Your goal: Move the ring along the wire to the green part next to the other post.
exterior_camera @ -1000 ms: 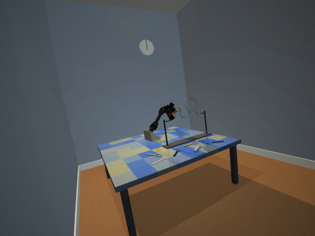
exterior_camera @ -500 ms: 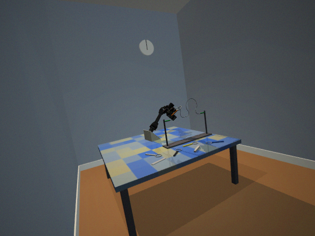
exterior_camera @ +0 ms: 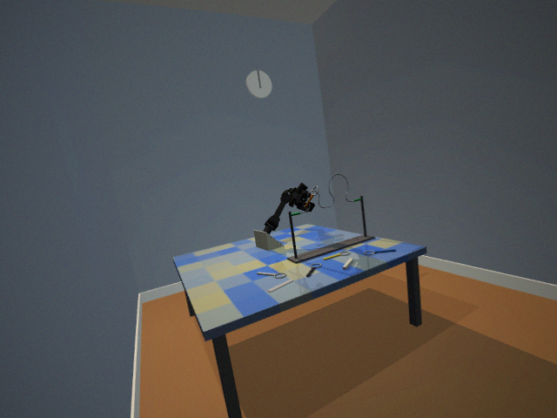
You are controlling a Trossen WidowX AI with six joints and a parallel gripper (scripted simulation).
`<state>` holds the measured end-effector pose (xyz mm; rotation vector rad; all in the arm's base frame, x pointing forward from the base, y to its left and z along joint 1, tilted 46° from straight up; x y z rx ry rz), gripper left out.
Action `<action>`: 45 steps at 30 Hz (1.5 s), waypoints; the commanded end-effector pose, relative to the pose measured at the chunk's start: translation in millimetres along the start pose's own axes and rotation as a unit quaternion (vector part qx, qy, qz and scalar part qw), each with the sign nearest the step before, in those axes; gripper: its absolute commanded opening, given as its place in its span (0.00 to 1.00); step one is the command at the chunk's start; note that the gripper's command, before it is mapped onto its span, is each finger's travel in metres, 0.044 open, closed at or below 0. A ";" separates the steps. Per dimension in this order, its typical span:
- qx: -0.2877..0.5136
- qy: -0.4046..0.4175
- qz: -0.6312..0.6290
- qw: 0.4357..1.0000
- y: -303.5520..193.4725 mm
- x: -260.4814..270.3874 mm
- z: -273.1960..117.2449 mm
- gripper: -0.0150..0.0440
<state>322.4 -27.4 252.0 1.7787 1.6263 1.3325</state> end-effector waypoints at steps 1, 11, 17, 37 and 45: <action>-0.005 0.020 0.033 0.999 -0.8 3.7 -0.1 0.00; -0.017 0.076 0.133 0.988 -1.0 13.5 1.2 0.00; -0.025 0.109 0.192 0.975 -0.2 19.4 1.4 0.00; -0.049 0.213 0.380 0.899 7.4 37.6 -0.7 0.00; -0.058 0.252 0.450 0.855 12.3 43.6 -2.8 0.00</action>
Point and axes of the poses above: the point midway between the two fingers, 35 mm back from their tips, its own z axis out along the fingers, its own x axis across the jaws, y = z × x, the point moved 7 cm from there along -z, back along the fingers
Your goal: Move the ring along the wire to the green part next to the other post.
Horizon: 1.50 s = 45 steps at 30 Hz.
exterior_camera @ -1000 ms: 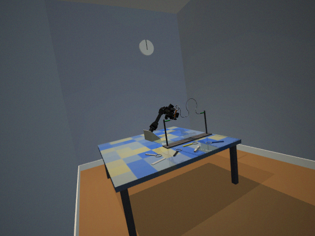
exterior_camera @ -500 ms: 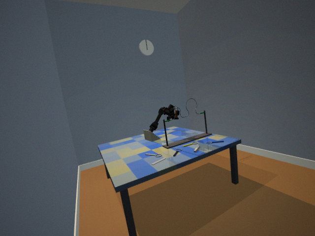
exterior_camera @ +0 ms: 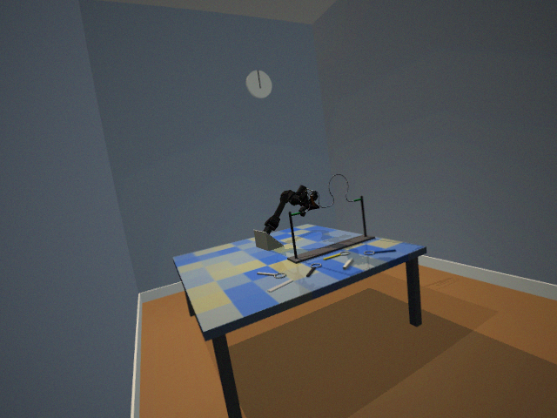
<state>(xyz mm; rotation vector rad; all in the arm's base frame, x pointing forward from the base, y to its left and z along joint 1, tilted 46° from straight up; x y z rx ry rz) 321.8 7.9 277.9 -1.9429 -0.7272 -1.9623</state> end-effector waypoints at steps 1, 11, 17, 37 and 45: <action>-0.006 0.018 0.033 0.999 -0.6 2.8 0.2 0.00; -0.019 0.073 0.132 0.988 -0.9 12.6 1.6 0.00; -0.026 0.103 0.186 0.977 -0.1 18.1 1.8 0.00; -0.049 0.205 0.369 0.905 7.0 35.8 0.0 0.00; -0.057 0.241 0.433 0.867 10.8 41.1 -1.5 0.00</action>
Point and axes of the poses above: the point midway between the two fingers, 35 mm back from their tips, its own z axis out along the fingers, its own x axis across the jaws, y = z × x, the point moved 7 cm from there along -z, back along the fingers
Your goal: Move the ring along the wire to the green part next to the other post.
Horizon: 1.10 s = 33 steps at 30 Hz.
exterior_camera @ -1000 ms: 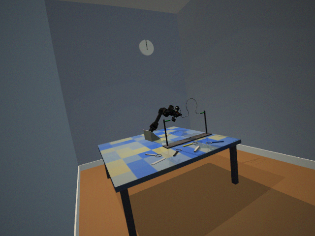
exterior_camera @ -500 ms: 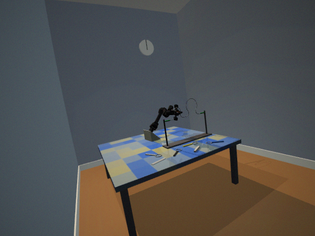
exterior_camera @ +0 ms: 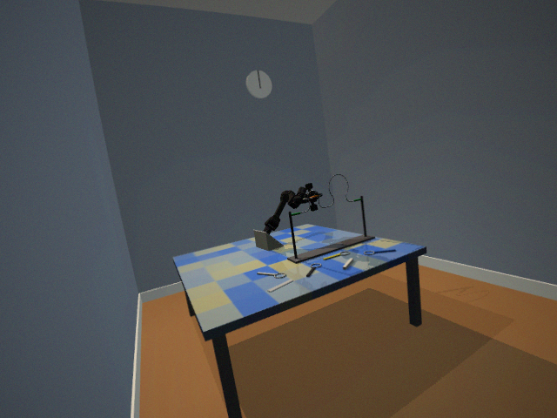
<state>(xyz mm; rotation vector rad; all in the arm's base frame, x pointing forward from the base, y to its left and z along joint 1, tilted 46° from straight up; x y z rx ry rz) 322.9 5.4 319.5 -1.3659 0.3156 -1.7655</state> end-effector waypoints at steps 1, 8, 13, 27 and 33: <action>-0.005 0.017 0.030 0.999 0.8 2.1 1.1 0.00; -0.012 0.046 0.081 0.996 -0.1 5.1 2.0 0.00; -0.014 0.058 0.102 0.993 -1.2 4.3 2.5 0.00; -0.009 0.042 0.075 0.996 -6.4 -14.4 2.8 0.00; -0.004 0.019 0.033 0.999 -7.4 -28.3 1.6 0.00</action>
Point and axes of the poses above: the point midway between the two fingers, 35 mm back from their tips, its own z axis out along the fingers, its own x axis across the jaws, y = z × x, the point moved 7 cm from there along -z, back along the fingers
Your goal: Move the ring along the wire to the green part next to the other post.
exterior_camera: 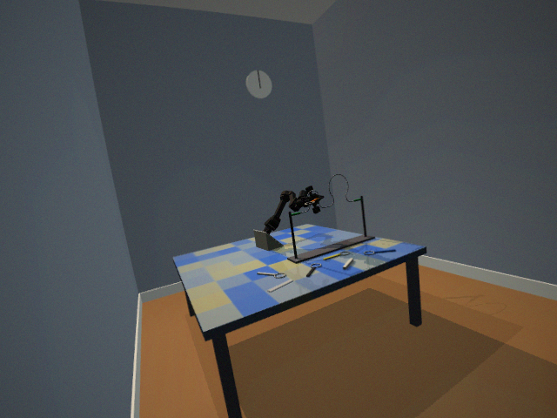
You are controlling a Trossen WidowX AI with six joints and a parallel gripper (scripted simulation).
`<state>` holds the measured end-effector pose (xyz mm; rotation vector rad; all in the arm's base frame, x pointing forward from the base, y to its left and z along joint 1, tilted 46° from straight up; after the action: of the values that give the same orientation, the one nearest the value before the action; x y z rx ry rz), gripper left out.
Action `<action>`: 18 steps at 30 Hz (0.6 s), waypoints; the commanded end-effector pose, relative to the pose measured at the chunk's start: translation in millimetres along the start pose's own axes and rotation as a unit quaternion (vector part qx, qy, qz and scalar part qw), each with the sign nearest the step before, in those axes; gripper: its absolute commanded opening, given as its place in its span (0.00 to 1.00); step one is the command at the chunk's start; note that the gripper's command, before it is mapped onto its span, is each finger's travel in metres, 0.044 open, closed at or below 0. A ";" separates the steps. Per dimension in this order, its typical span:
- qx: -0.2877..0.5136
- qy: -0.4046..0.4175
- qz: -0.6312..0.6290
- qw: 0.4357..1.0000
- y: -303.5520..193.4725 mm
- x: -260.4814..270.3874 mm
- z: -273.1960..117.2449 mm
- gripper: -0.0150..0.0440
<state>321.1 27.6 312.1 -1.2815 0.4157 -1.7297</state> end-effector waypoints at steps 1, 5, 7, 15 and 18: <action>0.001 -0.015 -0.023 1.000 2.8 -8.8 -1.4 0.00; 0.006 -0.036 -0.059 0.998 4.3 -19.7 -3.7 0.00; 0.009 -0.047 -0.079 0.996 5.5 -25.4 -5.2 0.00; 0.020 -0.093 -0.162 0.982 12.8 -47.9 -12.3 0.00; 0.025 -0.111 -0.193 0.975 16.6 -55.8 -15.6 0.00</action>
<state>316.9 57.5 272.2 -1.5294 0.0472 -1.8632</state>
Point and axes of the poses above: the point midway between the two fingers, 35 mm back from their tips, its own z axis out along the fingers, its own x axis across the jaws, y = z × x, the point moved 7 cm from there along -z, back along the fingers
